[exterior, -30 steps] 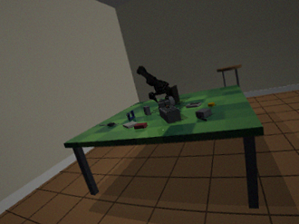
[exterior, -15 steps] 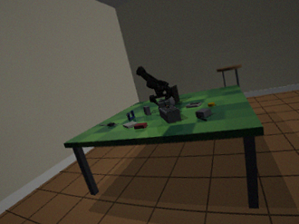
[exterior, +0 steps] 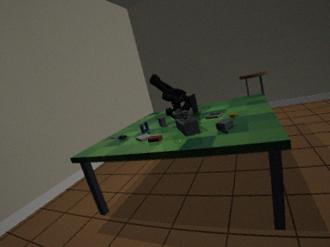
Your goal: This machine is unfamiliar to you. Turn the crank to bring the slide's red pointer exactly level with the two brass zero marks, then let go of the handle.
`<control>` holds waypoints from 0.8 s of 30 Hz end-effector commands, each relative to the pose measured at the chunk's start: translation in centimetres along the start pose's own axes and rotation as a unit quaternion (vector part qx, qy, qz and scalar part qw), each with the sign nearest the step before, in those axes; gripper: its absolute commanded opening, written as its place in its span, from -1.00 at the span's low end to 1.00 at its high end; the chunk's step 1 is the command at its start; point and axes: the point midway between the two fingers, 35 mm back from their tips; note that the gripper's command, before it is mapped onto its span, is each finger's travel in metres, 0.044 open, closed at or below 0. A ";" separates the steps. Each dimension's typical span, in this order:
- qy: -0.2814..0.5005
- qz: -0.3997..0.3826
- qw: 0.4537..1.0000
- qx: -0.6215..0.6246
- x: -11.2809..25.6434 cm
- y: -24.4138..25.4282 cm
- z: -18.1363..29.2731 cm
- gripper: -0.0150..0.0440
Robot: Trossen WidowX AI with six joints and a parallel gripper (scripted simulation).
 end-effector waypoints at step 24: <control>0.005 -0.006 1.000 0.003 -0.8 0.4 1.2 -0.49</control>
Point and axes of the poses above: the point midway between the two fingers, 35 mm back from their tips, its own x axis back along the fingers, its own y axis across the jaws, z = x × y, and after that the axes turned 7 degrees about -x, right-handed
